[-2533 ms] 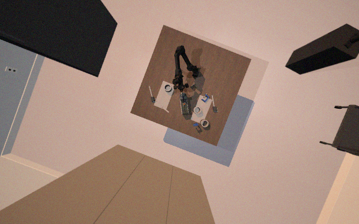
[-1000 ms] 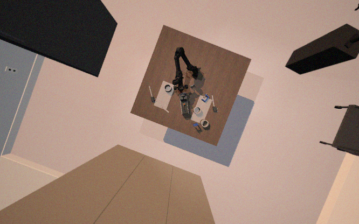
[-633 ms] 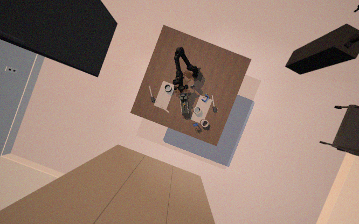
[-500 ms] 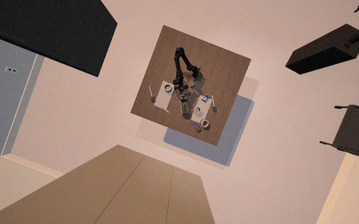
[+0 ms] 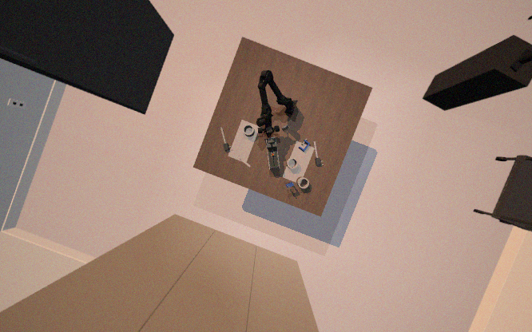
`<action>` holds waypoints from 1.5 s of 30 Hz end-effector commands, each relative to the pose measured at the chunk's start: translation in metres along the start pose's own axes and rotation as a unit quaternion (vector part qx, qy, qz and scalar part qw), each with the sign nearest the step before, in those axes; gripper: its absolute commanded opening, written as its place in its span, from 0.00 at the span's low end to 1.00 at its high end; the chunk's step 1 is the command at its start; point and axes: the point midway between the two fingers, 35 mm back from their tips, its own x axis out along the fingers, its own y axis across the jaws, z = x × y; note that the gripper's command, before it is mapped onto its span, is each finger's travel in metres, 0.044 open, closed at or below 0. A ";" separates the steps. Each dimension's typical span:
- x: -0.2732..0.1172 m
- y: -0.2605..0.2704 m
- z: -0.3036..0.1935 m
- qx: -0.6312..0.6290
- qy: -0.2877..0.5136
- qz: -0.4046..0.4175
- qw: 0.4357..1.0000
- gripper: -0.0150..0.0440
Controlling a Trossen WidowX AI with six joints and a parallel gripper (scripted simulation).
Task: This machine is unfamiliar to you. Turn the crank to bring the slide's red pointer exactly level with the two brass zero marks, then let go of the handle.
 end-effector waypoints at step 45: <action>0.003 0.014 -0.003 -0.002 0.004 0.012 1.000 0.25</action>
